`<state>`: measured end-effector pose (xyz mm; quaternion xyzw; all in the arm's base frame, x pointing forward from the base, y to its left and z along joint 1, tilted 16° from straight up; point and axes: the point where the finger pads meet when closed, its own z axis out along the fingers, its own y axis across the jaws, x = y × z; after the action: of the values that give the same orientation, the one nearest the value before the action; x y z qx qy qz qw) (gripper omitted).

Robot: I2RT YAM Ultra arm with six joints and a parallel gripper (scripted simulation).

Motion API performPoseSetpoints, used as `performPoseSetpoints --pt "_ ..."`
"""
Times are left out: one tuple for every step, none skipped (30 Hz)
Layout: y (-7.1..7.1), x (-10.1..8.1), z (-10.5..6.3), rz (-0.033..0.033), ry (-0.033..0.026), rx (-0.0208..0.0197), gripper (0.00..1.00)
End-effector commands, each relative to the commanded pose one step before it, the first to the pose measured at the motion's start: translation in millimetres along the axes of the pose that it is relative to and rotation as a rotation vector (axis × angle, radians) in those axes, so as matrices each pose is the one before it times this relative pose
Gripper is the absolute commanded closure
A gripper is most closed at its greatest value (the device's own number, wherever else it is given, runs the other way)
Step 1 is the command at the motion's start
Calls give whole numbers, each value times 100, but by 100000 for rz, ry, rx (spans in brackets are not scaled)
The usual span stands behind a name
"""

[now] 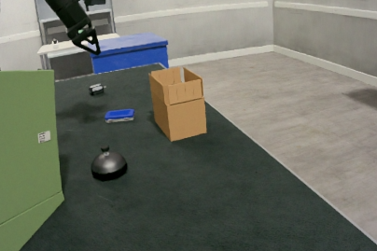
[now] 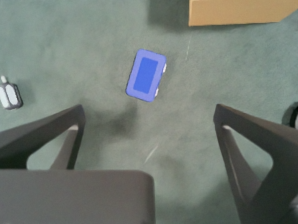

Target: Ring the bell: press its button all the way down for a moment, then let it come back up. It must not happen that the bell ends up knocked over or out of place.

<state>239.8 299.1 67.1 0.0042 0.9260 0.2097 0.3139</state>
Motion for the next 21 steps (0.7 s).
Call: performPoseSetpoints --pt "364 -557 -244 691 -1375 -1237 0" --pt "0 0 0 0 0 0 0" --pt "0 0 0 0 0 0 0" --pt "0 0 0 0 0 0 0" --pt "0 0 0 0 0 0 0" --pt "0 0 0 0 0 0 0" --pt "0 0 0 0 0 0 0" --pt "0 0 0 0 0 0 0" --pt "0 0 0 0 0 0 0" --pt "0 0 0 0 0 0 0" --pt "0 0 0 0 0 0 0" --pt "0 0 0 0 0 0 0" --pt "0 0 0 0 0 0 0" --pt "0 0 0 0 0 0 0" --pt "0 0 0 0 0 0 0" --pt "0 0 0 0 0 0 0" --pt "0 0 0 0 0 0 0" --pt "-110 41 12 -60 159 128 0" --pt "-733 256 72 -383 957 904 0" --pt "-67 -190 -209 106 -247 -838 0" --pt "-404 61 66 -361 706 118 0"
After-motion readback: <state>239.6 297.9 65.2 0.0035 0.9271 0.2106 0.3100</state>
